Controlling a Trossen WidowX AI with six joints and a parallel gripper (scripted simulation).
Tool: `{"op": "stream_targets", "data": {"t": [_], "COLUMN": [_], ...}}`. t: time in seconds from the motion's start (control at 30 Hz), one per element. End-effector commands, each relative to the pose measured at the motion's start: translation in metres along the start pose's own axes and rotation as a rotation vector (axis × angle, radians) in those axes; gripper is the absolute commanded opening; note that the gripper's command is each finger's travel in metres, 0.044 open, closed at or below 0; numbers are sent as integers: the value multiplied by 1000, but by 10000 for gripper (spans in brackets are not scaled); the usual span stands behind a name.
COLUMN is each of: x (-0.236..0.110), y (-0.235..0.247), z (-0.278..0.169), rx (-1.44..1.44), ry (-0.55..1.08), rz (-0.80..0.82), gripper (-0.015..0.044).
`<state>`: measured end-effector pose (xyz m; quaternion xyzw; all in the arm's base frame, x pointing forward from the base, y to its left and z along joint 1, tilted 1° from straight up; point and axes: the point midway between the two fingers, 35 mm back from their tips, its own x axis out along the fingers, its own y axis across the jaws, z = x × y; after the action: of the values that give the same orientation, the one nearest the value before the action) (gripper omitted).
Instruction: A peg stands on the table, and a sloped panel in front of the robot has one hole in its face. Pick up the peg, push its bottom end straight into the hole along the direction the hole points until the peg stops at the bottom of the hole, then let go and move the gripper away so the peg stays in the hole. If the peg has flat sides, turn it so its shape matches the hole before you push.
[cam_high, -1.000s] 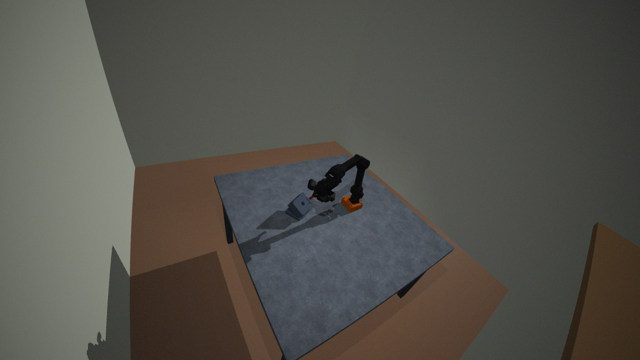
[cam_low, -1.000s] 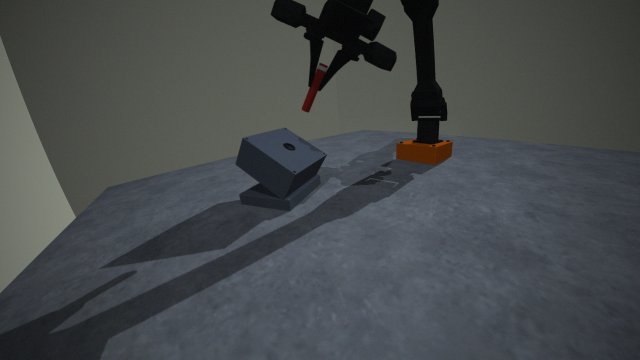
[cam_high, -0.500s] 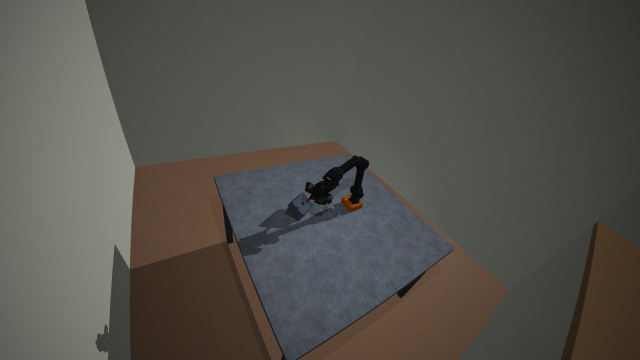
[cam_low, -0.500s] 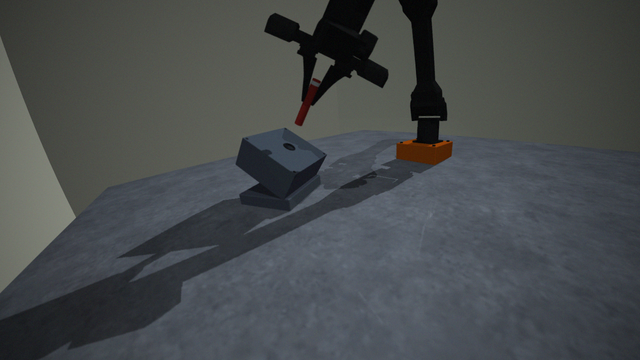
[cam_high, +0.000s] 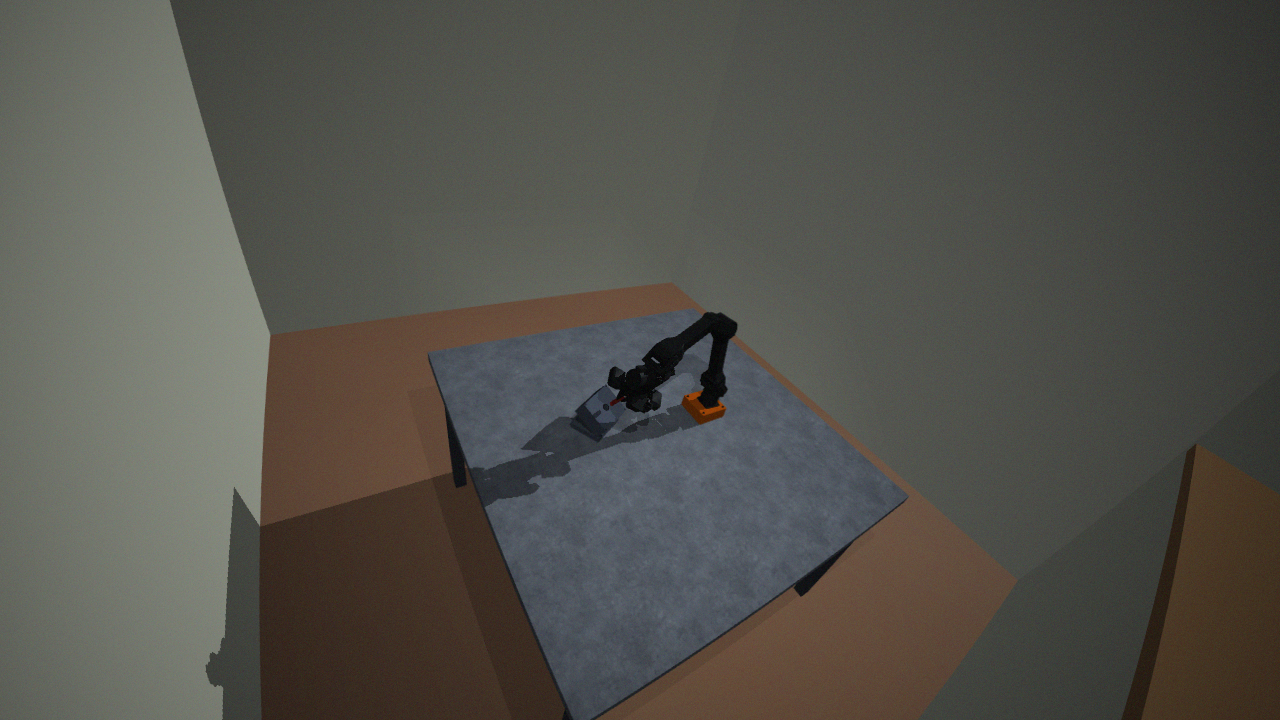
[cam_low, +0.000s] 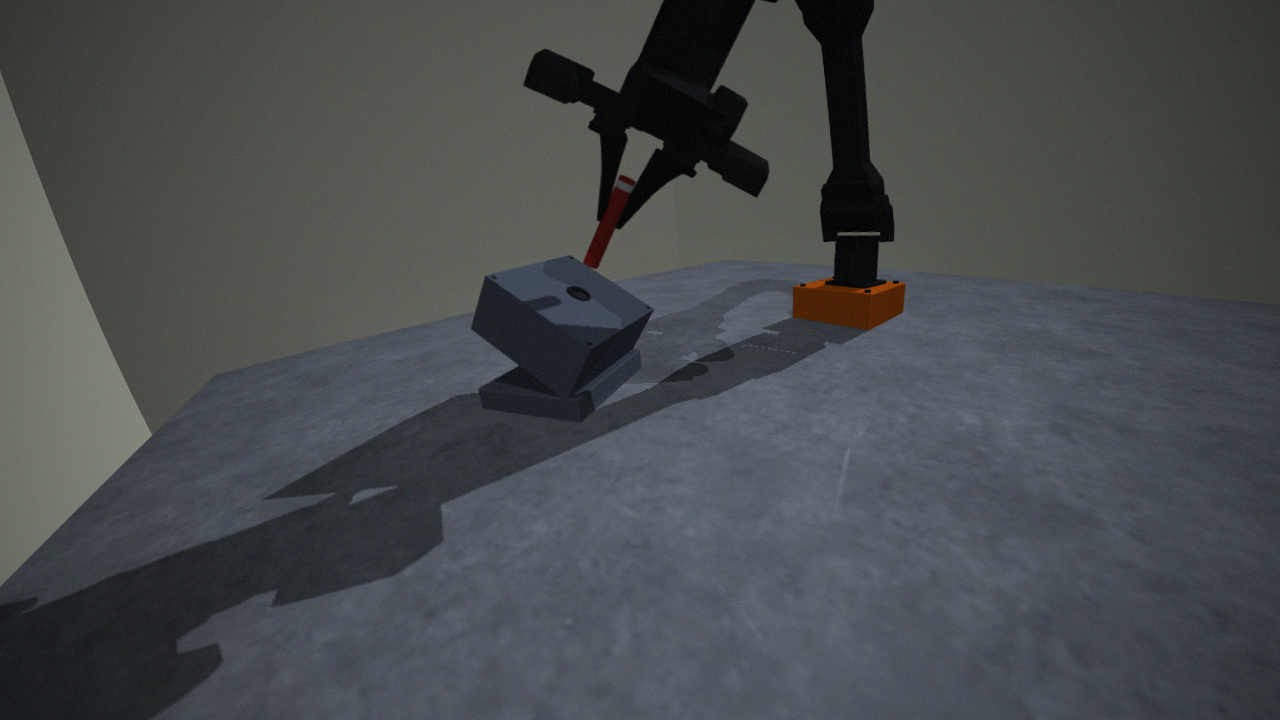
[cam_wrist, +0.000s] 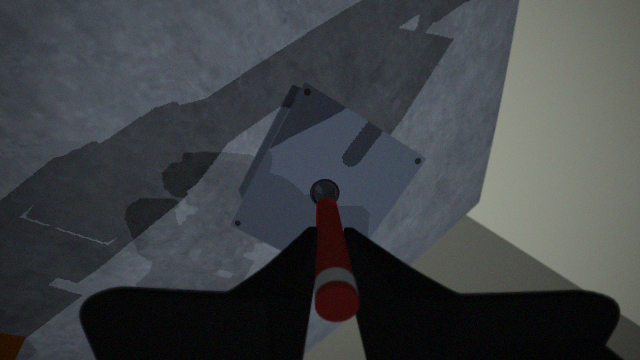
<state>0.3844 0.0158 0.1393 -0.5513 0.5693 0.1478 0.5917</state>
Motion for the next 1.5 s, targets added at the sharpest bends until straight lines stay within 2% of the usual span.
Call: {"op": "stream_targets", "data": {"t": [0.0,0.5,1.47], "x": [3,24,26], "y": [0,0,0], "z": [-1,-1,-1], "rx": [-4,-1,5], "ry": [7,7,5], "rz": [-3,-4,-5], "gripper": [0,0,0]}}
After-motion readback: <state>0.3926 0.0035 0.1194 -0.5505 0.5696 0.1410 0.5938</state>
